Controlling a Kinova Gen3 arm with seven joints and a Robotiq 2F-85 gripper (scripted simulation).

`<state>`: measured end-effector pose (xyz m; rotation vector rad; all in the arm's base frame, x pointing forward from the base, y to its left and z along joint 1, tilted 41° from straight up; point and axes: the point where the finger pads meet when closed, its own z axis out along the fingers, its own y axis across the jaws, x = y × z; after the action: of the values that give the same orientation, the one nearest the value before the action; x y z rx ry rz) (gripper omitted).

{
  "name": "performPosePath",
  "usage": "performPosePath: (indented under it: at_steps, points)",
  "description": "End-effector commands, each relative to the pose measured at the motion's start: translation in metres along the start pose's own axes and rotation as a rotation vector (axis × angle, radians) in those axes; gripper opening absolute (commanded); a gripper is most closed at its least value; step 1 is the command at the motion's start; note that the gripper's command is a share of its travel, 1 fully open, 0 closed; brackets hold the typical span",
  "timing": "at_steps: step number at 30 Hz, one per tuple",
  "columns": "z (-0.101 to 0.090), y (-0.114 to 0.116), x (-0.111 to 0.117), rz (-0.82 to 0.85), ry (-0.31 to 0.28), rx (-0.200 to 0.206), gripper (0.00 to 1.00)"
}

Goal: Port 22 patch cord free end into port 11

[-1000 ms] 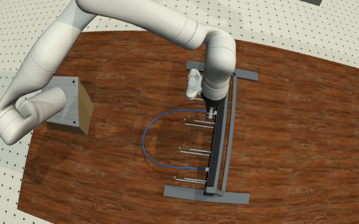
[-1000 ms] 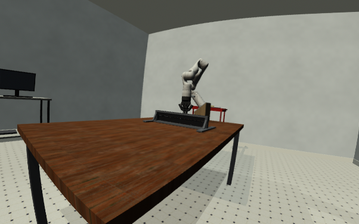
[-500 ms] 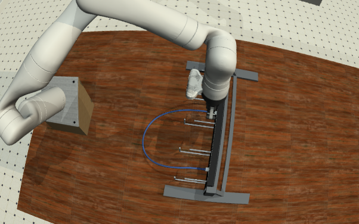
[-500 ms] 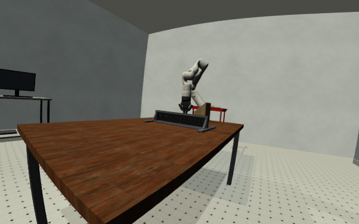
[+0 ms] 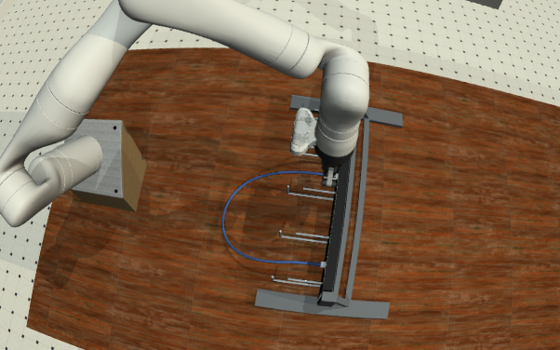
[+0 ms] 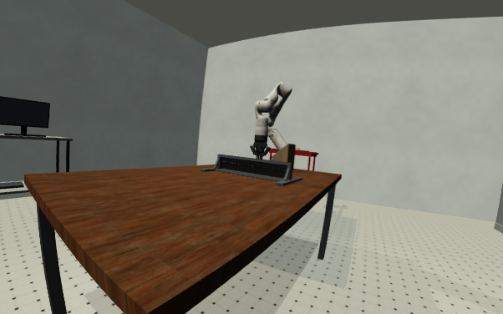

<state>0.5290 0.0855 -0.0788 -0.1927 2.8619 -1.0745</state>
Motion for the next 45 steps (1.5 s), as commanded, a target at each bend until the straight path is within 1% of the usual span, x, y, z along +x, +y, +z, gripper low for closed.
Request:
performPosePath:
  at_steps: [1,45]
  points:
    - [-0.0012,0.0003,-0.0007,0.000,-0.002,-0.001,0.00]
    - [-0.0015,0.0002,-0.0049,0.000,-0.004,-0.001,0.00]
